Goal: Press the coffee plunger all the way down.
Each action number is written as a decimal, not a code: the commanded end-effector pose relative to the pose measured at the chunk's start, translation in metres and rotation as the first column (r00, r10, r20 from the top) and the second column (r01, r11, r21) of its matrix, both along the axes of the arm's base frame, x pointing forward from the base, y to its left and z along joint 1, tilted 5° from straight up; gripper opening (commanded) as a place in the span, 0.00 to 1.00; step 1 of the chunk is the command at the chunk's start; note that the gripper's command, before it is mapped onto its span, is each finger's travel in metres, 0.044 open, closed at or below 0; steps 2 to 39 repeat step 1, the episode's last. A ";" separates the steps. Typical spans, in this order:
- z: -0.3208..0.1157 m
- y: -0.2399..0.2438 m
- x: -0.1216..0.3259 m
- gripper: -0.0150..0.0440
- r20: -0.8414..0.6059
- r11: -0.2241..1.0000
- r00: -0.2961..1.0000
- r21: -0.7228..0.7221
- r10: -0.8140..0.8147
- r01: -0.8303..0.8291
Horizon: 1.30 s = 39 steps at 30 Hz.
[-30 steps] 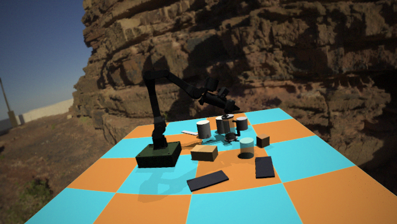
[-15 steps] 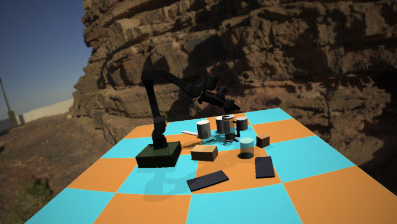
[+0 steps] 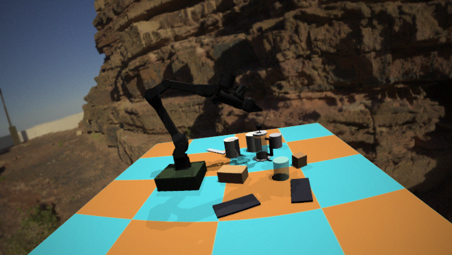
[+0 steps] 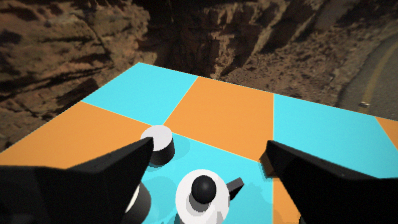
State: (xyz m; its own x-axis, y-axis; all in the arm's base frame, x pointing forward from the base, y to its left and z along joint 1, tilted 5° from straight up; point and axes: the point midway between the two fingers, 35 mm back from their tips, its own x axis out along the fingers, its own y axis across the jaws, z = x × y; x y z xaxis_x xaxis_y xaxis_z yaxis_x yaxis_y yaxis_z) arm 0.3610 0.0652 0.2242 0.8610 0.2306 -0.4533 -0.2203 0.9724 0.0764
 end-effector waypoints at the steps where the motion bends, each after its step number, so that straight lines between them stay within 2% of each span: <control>1: -0.004 0.000 -0.002 1.00 -0.011 1.000 1.000 -0.003 0.006 -0.006; 39: -0.004 0.000 -0.002 1.00 -0.011 1.000 1.000 -0.003 0.006 -0.006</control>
